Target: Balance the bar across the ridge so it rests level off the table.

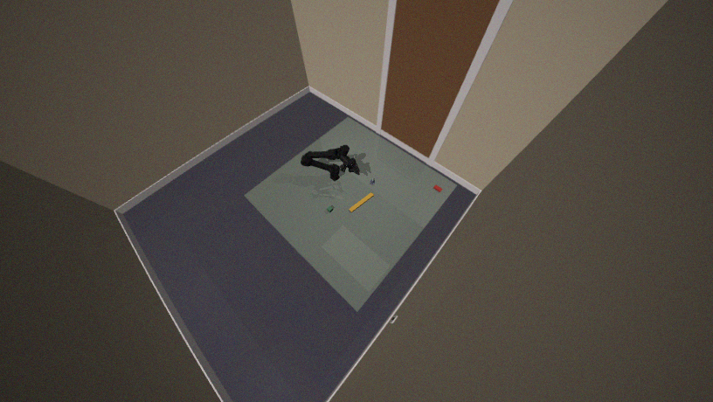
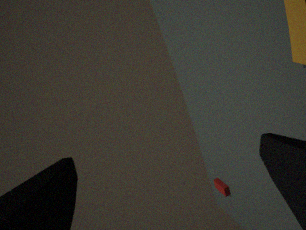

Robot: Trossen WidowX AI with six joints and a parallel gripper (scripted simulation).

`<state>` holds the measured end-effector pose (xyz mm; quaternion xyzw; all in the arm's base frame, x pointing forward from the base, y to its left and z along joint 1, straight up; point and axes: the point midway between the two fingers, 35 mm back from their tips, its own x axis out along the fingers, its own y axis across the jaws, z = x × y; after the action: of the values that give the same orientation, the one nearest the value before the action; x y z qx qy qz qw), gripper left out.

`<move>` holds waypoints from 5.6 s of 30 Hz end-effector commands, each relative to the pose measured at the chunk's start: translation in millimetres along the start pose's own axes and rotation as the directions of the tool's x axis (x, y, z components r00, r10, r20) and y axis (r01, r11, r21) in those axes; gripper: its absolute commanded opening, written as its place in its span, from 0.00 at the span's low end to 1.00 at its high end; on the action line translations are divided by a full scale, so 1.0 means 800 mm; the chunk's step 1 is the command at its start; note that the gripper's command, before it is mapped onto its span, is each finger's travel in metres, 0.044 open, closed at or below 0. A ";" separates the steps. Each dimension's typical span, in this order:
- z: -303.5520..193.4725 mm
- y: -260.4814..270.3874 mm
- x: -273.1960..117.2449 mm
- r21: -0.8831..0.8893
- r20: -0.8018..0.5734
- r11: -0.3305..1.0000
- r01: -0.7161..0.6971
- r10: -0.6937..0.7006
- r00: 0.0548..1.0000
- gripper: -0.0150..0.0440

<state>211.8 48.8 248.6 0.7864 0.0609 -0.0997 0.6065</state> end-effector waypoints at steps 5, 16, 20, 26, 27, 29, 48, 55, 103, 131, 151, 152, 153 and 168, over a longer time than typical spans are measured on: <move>-0.001 0.000 0.005 -0.122 0.014 0.992 0.032 -0.030 0.999 0.79; -0.013 -0.005 0.022 -0.442 0.024 0.884 0.153 -0.159 0.987 0.79; -0.014 -0.005 0.029 -0.554 0.044 0.812 0.186 -0.195 0.980 0.79; -0.013 -0.008 0.040 -0.698 0.077 0.678 0.232 -0.251 0.965 0.79; -0.013 -0.008 0.042 -0.719 0.082 0.653 0.238 -0.261 0.962 0.79; -0.012 -0.009 0.046 -0.759 0.093 0.601 0.250 -0.280 0.956 0.79; -0.005 -0.018 0.081 -0.972 0.186 0.049 0.232 -0.449 0.874 0.79; -0.001 -0.023 0.094 -0.976 0.215 -0.146 0.163 -0.509 0.833 0.79; 0.061 -0.073 0.182 -0.394 0.286 -0.513 -0.762 -0.857 0.429 0.79; 0.094 -0.111 0.210 -0.043 0.242 -0.276 -0.960 -0.935 0.258 0.79; 0.107 -0.164 0.224 -0.043 0.242 -0.276 -0.960 -0.935 0.258 0.79; 0.108 -0.166 0.225 -0.043 0.242 -0.276 -0.960 -0.935 0.258 0.79; 0.108 -0.168 0.225 -0.043 0.242 -0.276 -0.960 -0.935 0.258 0.79; 0.112 -0.180 0.228 -0.043 0.242 -0.276 -0.960 -0.935 0.258 0.79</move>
<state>350.6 -5.6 49.8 0.4705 -0.5280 -0.4560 -0.5403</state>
